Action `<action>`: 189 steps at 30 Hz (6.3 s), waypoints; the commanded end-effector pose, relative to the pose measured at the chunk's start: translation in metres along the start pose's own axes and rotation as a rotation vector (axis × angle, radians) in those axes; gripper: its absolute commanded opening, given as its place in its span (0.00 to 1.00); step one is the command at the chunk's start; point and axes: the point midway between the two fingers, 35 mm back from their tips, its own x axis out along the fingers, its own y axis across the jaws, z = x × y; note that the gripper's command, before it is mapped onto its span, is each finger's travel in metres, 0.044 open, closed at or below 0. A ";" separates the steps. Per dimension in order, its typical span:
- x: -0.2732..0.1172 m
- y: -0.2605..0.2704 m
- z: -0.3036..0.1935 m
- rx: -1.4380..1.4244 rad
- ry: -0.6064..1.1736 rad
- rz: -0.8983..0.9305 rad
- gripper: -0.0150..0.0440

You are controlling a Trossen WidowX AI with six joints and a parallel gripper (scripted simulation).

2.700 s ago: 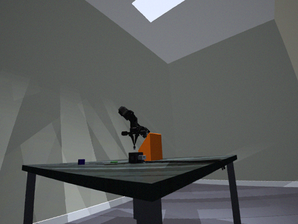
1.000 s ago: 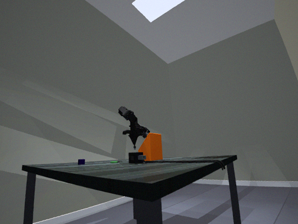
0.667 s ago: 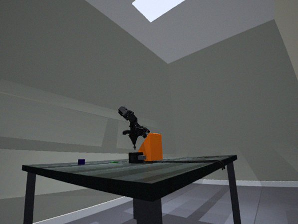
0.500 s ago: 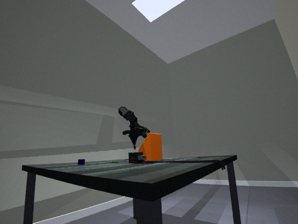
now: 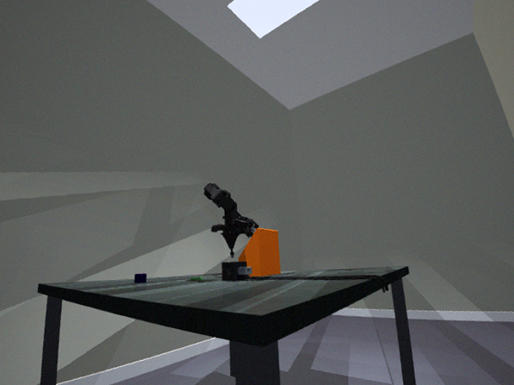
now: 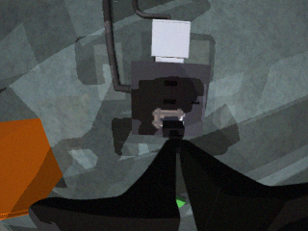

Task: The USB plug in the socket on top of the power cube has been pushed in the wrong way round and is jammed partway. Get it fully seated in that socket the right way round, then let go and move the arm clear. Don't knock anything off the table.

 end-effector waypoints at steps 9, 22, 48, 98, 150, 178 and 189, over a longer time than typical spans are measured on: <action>0.002 0.000 -0.001 0.010 0.009 -0.002 0.25; 0.004 0.000 -0.001 0.015 0.015 -0.002 0.25; 0.007 0.000 -0.003 0.025 0.025 -0.001 0.25; 0.013 0.001 -0.005 0.038 0.040 -0.001 0.25; 0.019 0.001 -0.005 0.038 0.040 -0.001 0.25; 0.023 0.001 -0.005 0.038 0.040 -0.001 0.25; 0.024 0.001 -0.005 0.038 0.040 -0.001 0.25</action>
